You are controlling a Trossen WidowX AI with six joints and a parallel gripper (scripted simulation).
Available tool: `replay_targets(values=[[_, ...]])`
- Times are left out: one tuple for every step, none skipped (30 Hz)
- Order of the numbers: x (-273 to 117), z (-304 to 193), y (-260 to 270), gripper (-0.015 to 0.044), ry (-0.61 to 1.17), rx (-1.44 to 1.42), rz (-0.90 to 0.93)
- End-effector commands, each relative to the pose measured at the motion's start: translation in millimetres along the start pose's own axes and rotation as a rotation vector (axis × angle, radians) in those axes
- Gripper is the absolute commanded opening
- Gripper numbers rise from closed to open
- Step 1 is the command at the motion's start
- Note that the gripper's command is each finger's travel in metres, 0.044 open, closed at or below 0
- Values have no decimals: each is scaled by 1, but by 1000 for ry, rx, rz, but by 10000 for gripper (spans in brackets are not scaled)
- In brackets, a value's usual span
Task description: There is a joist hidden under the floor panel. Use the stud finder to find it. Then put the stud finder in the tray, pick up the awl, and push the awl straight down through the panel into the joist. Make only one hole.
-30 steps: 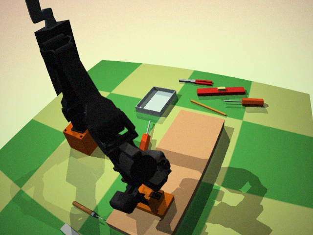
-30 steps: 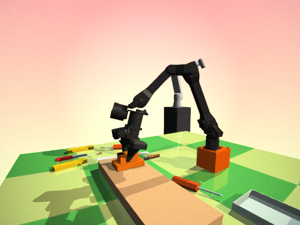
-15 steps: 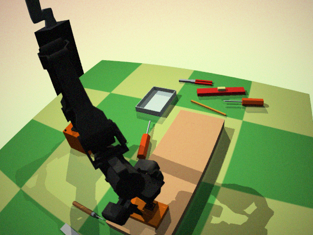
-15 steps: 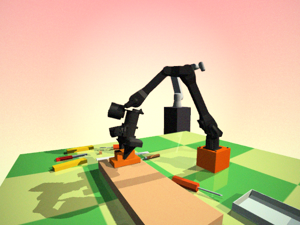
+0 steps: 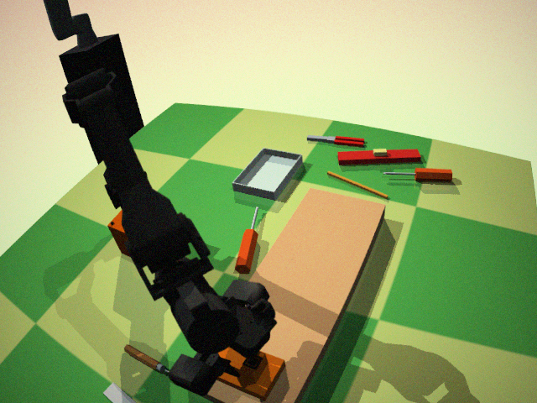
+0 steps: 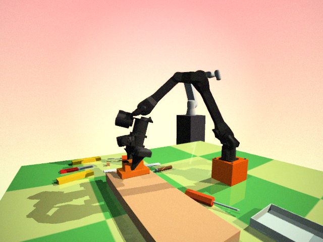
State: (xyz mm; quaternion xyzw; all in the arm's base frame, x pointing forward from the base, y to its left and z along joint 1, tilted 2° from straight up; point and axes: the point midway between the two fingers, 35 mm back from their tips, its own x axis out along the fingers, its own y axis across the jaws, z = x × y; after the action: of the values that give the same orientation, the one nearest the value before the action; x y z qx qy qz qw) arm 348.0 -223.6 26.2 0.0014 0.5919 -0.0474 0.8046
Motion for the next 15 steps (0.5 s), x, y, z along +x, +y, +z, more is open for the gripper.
replay_targets(values=[[-1,1,1,0,0,-1,0],[-3,1,0,0,0,-1,0],[-6,3,0,0,0,-1,0],[-10,4,0,0,0,-1,0],[-14,6,-1,0,0,-1,0],[-20,8,-2,0,0,-1,0],[-26,10,-2,0,0,-1,-1],[-33,12,-3,0,0,-1,-1],[-39,14,-3,0,0,-2,-1],[-46,16,-3,0,0,-2,-1],[-53,18,-3,0,0,-2,-1],[-59,19,-4,0,0,-2,-1],[-66,21,-4,0,0,-2,-1],[-73,22,-4,0,0,-3,-1],[-80,23,-4,0,0,-3,-1]])
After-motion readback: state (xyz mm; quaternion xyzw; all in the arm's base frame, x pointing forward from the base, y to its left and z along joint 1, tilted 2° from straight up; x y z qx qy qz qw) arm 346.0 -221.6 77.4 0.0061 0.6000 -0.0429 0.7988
